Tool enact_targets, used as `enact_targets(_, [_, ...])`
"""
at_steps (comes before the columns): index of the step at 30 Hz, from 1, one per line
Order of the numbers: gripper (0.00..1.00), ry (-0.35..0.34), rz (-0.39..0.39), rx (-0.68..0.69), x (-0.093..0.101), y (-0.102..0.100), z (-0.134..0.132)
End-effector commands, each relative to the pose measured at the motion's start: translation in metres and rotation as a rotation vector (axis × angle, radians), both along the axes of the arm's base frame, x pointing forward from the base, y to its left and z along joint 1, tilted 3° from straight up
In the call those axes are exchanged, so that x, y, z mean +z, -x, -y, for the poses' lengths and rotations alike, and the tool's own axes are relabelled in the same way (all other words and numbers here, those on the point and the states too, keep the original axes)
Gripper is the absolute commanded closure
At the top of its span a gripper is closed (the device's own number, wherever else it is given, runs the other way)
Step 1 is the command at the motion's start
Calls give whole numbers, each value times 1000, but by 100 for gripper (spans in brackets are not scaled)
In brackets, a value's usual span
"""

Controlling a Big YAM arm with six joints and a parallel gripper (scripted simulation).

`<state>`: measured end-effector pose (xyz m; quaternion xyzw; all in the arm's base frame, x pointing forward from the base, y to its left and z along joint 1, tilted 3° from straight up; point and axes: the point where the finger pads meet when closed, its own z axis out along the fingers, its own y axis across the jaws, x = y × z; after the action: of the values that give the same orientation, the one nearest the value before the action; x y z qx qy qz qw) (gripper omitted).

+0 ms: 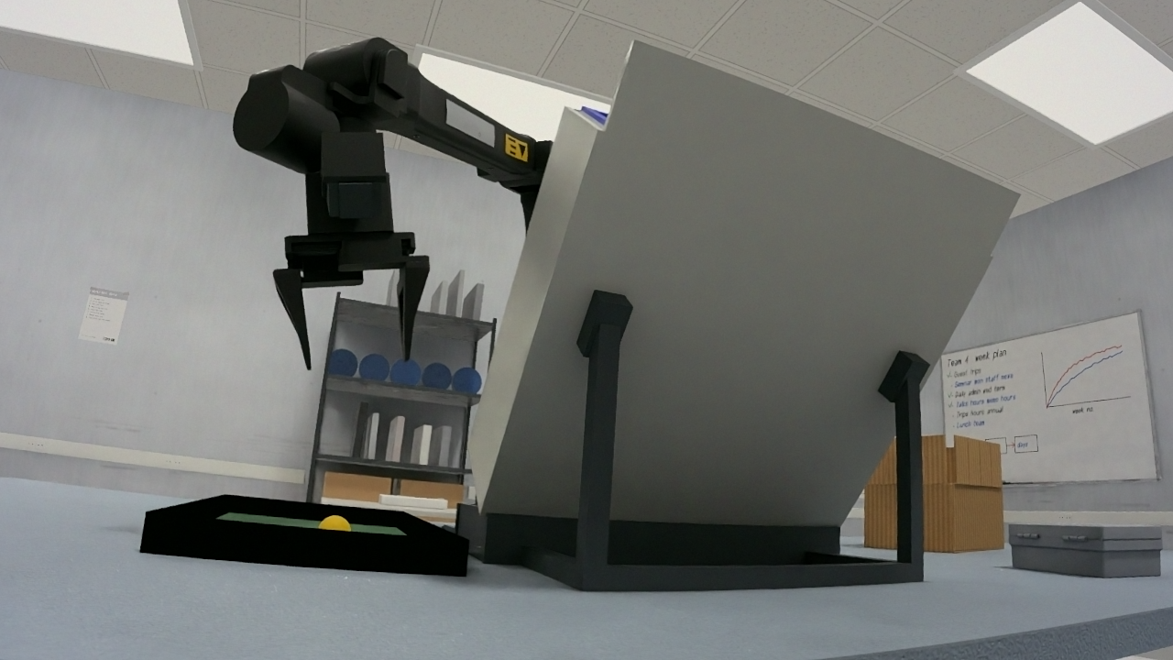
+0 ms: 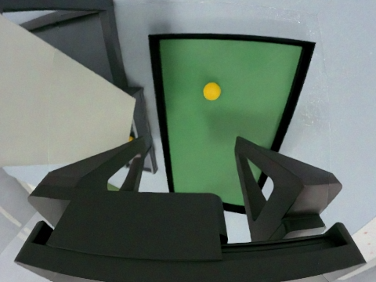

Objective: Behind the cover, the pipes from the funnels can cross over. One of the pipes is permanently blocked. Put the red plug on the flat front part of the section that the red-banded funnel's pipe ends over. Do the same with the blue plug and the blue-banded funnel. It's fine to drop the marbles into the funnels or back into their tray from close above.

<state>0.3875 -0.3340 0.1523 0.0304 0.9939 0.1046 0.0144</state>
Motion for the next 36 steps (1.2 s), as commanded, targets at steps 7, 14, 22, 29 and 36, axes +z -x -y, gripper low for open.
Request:
enact_targets(7, [20,29,30,7,-59,-9,9])
enact_targets(14, [20,34,34,8,-97,-8,6])
enact_targets(22, [20,34,34,8,-96,-8,6])
enact_targets(29, [20,35,33,8,-95,-7,6])
enact_targets(36, [20,35,33,8,-104,-7,6])
